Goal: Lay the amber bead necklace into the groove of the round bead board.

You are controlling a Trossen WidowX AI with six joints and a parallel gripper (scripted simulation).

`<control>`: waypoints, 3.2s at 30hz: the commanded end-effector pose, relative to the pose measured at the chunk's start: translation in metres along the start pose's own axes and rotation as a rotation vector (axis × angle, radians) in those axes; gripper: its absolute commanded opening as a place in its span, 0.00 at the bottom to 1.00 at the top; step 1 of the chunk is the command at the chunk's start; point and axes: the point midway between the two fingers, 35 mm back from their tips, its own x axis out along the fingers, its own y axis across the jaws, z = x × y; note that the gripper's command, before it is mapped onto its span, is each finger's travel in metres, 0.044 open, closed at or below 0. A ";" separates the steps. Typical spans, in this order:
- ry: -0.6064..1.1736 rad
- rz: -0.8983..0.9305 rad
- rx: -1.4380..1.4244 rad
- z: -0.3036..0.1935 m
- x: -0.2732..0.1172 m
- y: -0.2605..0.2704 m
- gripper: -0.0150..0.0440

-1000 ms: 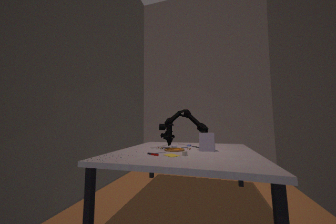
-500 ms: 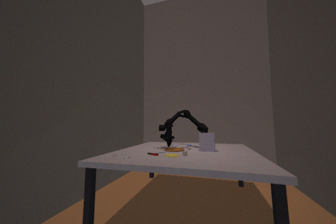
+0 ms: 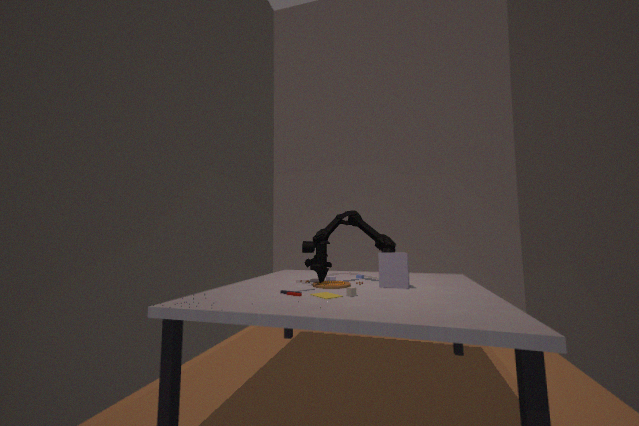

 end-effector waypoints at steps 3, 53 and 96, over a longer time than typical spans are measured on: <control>-0.001 0.000 0.000 0.000 0.000 0.000 0.28; 0.001 -0.005 -0.005 0.000 -0.006 -0.002 0.25; 0.000 -0.005 -0.005 0.011 -0.006 -0.012 1.00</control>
